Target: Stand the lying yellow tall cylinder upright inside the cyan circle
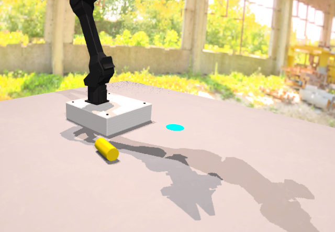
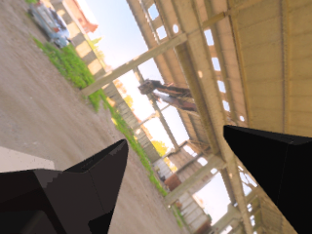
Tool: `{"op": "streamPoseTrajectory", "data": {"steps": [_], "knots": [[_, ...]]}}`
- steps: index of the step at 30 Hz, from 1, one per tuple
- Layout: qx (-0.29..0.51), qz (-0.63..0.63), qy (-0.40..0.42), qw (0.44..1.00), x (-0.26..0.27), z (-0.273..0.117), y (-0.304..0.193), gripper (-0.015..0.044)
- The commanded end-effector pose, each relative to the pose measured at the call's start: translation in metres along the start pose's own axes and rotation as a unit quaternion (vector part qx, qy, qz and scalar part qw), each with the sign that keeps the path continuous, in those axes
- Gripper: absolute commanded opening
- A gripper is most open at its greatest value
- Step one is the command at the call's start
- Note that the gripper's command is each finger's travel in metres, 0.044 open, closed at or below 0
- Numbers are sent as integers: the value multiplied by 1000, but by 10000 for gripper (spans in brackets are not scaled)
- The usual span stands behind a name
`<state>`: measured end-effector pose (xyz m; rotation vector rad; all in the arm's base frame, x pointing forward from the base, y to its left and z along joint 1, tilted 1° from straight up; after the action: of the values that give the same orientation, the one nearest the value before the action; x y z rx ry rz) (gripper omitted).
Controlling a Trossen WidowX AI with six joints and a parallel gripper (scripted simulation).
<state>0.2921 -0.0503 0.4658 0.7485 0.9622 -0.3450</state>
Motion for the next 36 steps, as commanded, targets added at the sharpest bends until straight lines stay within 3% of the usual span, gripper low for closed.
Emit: {"op": "streamPoseTrajectory", "data": {"steps": [1,4,13,21,29,36], "knots": [[-1,-1,2,1000,2,1,0,374],[-8,-20,31,999,24,14,0,309],[17,-52,195,979,119,53,-38,309],[129,-19,368,921,193,57,-113,309],[317,64,505,800,236,23,-198,309],[515,161,559,630,243,-29,-257,309]]}}
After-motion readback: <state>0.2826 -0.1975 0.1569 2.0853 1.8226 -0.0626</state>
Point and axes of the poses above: the point midway between the two fingers, 35 mm back from their tips, its own z axis out along the fingers, its own x axis across the jaws, y = z × x, the point moved 2 cm from there along -z, back along the fingers, and after that the axes turned 4 degrees about z, right-handed, at the moved point
